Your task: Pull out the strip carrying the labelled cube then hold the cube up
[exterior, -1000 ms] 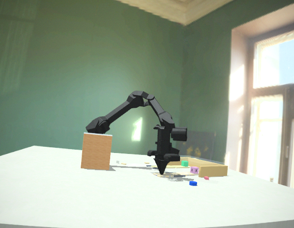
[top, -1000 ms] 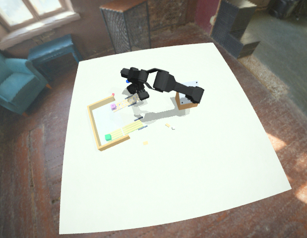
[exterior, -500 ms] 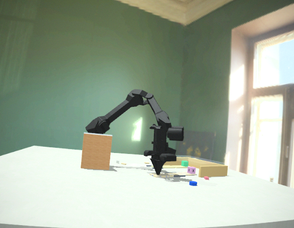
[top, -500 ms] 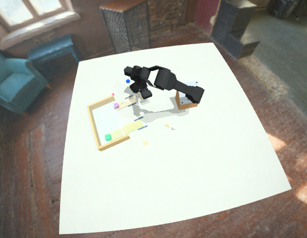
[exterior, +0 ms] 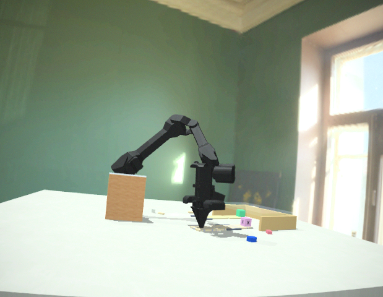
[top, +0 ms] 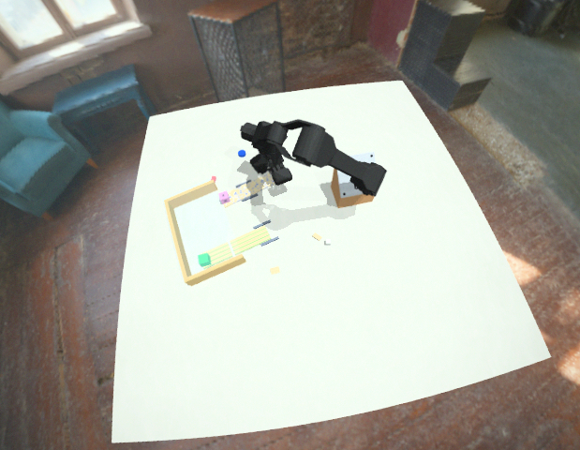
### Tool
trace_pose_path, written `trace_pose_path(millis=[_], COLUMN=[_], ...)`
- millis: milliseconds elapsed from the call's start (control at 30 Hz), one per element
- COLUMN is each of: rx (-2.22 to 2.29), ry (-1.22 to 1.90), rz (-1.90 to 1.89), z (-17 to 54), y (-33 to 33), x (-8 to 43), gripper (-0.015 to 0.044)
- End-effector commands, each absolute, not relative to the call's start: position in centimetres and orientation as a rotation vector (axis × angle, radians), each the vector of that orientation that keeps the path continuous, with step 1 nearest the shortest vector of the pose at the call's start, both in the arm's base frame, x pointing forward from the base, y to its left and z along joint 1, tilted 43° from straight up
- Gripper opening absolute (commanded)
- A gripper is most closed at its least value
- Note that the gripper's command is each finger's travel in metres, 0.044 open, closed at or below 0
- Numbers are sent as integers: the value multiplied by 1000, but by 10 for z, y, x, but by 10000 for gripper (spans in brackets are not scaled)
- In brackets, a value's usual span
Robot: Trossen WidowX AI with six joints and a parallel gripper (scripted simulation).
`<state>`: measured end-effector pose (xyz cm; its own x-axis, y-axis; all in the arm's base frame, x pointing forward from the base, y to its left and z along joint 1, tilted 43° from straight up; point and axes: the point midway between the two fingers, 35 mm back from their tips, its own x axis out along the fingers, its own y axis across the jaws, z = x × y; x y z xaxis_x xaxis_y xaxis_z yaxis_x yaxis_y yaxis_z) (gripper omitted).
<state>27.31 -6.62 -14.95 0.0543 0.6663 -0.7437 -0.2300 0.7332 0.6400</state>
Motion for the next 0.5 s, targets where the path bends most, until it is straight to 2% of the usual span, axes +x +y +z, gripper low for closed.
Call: trace_pose_path(millis=[0,467], rx=[406,406], ry=[1391,1391], rz=[722,721], z=[-153,-157], y=[-60,-63], x=[256,239], gripper=[0,0])
